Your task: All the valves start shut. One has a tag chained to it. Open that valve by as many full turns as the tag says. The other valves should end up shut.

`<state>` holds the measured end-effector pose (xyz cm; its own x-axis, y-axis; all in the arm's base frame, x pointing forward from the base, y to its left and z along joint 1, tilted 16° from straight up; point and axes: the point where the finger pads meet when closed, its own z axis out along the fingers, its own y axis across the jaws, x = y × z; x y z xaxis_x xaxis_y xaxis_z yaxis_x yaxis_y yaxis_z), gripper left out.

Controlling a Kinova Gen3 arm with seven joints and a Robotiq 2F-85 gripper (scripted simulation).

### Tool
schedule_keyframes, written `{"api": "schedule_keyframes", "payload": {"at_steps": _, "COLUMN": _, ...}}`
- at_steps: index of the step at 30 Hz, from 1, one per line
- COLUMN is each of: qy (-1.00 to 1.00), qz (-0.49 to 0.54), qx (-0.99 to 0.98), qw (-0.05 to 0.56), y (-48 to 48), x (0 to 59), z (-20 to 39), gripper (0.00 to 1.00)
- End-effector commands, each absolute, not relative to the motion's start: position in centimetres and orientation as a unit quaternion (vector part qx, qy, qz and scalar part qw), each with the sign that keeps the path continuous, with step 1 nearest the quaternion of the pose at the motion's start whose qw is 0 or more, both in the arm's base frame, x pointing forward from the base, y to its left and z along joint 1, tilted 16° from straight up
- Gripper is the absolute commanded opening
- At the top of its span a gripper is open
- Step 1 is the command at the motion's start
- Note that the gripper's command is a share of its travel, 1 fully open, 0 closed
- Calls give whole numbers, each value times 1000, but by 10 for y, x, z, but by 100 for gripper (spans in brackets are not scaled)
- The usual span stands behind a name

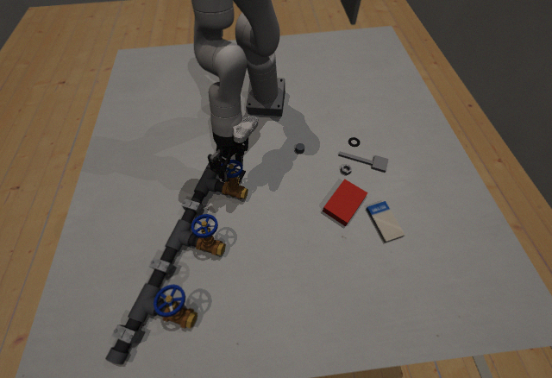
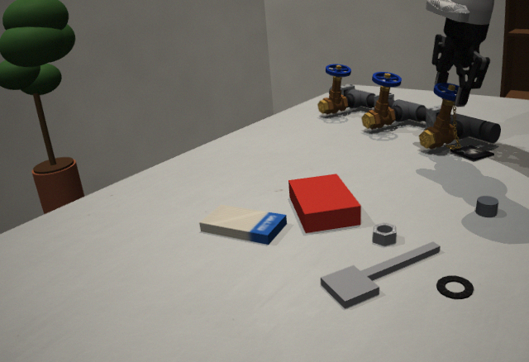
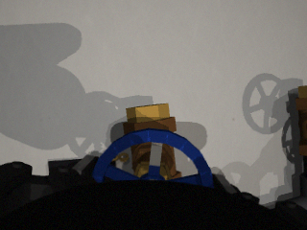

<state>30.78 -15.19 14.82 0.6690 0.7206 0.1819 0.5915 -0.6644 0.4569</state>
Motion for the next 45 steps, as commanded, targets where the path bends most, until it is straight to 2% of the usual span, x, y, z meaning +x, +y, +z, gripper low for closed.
{"api": "schedule_keyframes", "payload": {"at_steps": 1, "qy": 366, "qz": 177, "qx": 895, "qw": 183, "y": -152, "x": 308, "z": 148, "gripper": 71}}
{"api": "schedule_keyframes", "payload": {"at_steps": 24, "qy": 394, "qz": 171, "qx": 883, "qw": 188, "y": -152, "x": 308, "z": 148, "gripper": 71}}
{"api": "schedule_keyframes", "payload": {"at_steps": 45, "qy": 531, "qz": 138, "qx": 808, "qw": 214, "y": -152, "x": 308, "z": 148, "gripper": 71}}
